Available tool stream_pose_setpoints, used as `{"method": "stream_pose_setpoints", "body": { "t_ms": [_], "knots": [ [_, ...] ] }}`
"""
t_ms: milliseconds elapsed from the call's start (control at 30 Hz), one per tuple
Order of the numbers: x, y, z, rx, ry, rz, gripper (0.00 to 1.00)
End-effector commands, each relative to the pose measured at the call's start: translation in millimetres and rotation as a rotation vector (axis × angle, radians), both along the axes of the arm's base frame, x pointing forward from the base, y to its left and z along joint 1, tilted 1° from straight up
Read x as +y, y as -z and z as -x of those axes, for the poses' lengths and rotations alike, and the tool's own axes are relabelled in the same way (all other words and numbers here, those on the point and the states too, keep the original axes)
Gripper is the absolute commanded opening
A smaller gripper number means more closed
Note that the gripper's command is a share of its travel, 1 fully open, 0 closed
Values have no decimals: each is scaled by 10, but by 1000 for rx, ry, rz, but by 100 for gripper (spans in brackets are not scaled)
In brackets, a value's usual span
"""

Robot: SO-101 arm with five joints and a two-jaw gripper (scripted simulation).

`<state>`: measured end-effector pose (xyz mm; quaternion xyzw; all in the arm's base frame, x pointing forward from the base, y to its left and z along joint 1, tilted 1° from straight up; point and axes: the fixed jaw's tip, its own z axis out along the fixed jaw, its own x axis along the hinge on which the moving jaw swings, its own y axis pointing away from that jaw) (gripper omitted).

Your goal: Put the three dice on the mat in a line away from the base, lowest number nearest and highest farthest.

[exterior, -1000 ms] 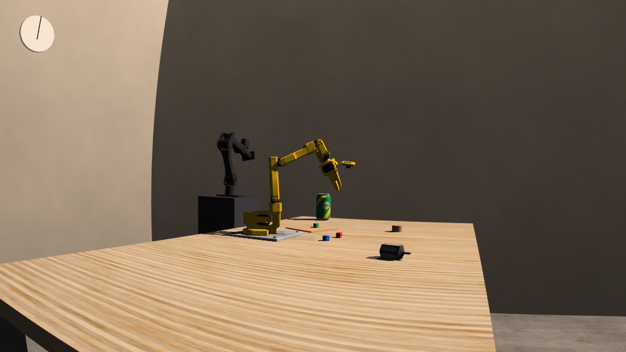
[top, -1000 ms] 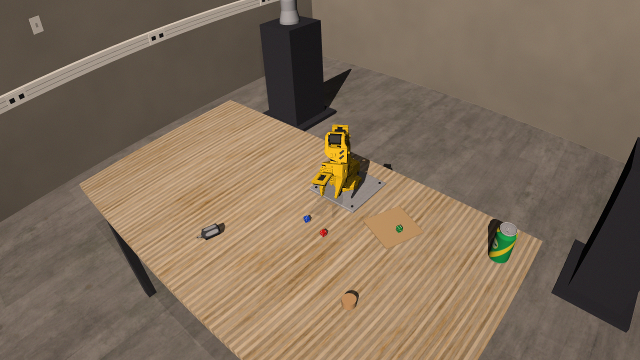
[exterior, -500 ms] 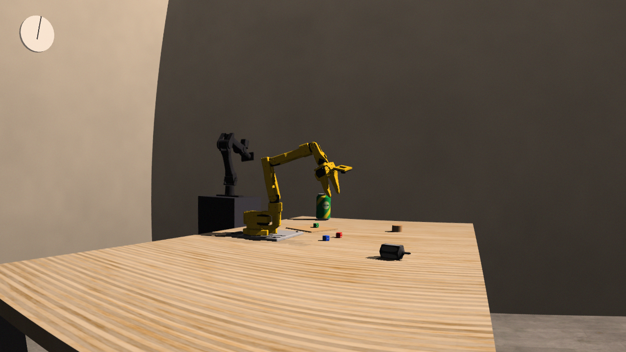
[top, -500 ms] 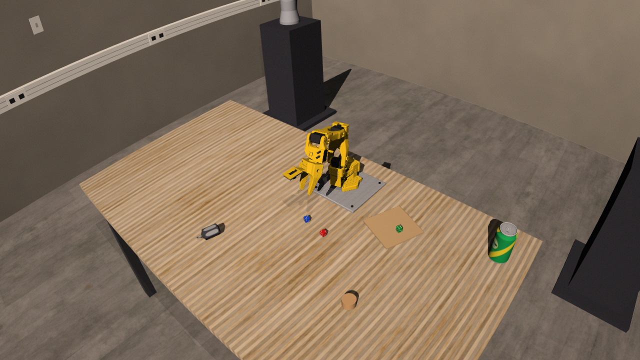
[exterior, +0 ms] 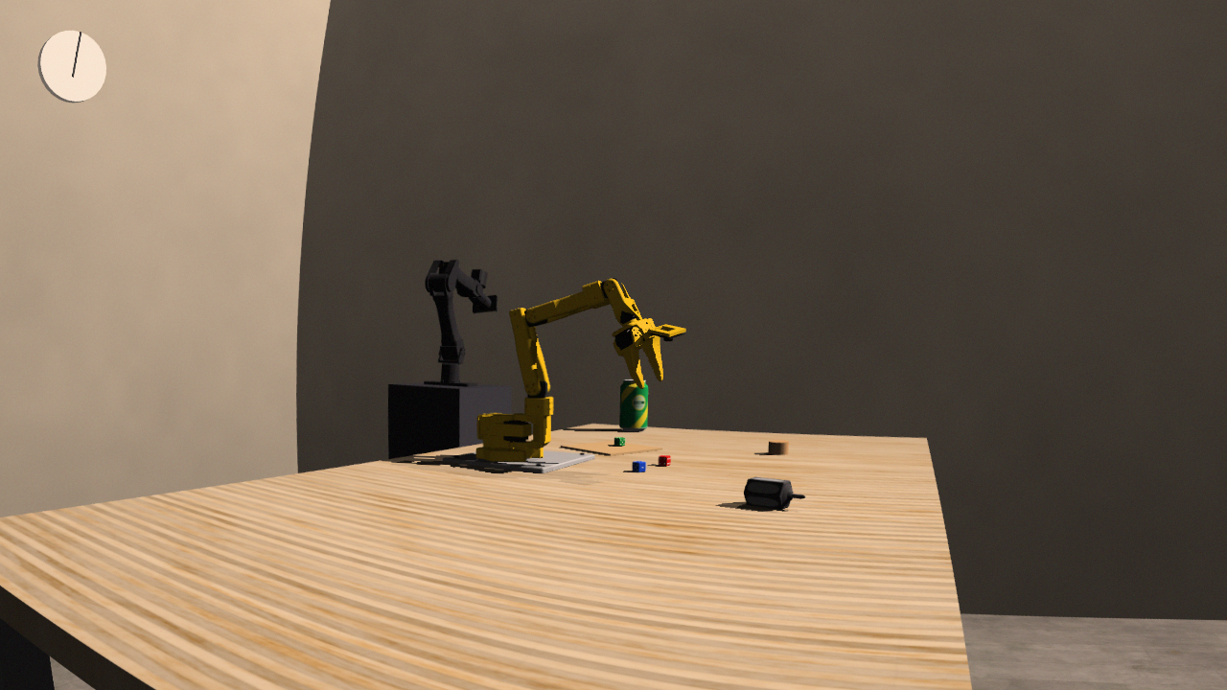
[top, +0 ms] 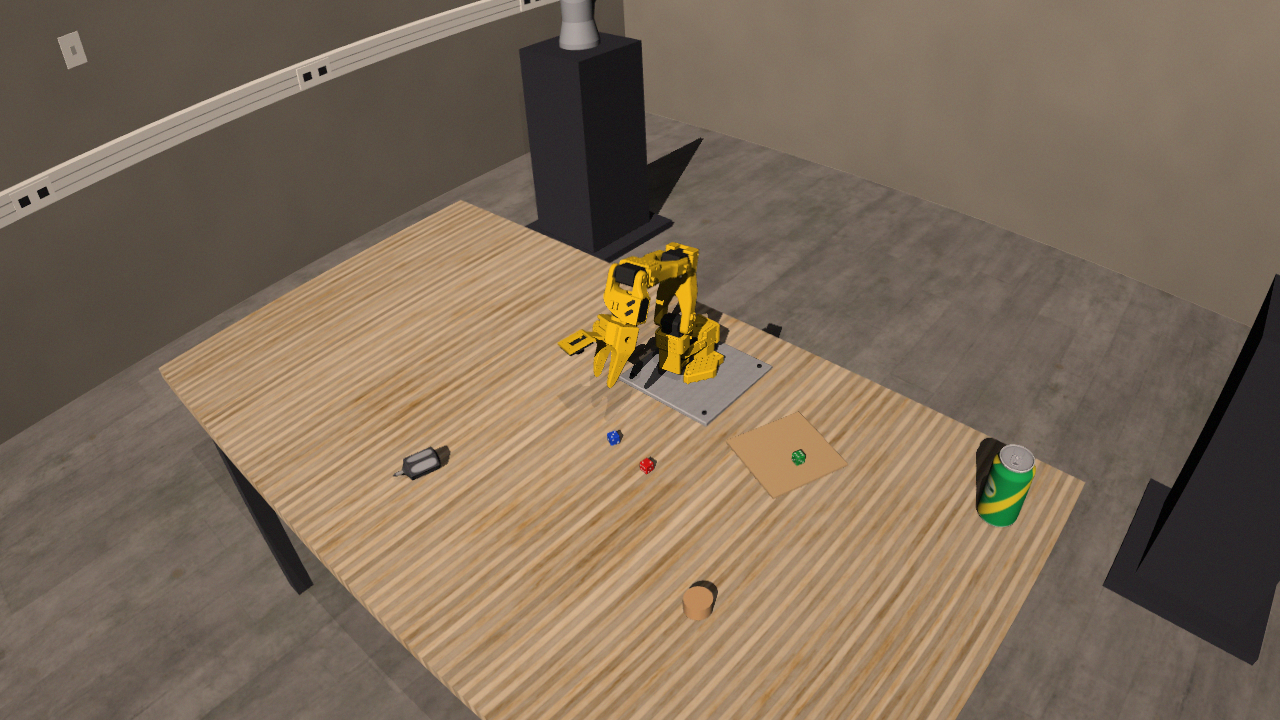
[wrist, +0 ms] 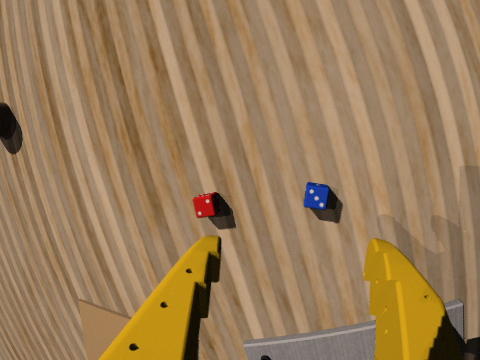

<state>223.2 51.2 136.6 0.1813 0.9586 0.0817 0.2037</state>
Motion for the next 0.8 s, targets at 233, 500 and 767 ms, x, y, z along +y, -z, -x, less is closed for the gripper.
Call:
{"method": "stream_pose_setpoints", "body": {
  "t_ms": [233,500,767],
  "knots": [
    [-15,305,4,147,12,25,25],
    [-26,662,59,326,13,61,25],
    [-44,942,151,472,13,90,25]
  ]
}}
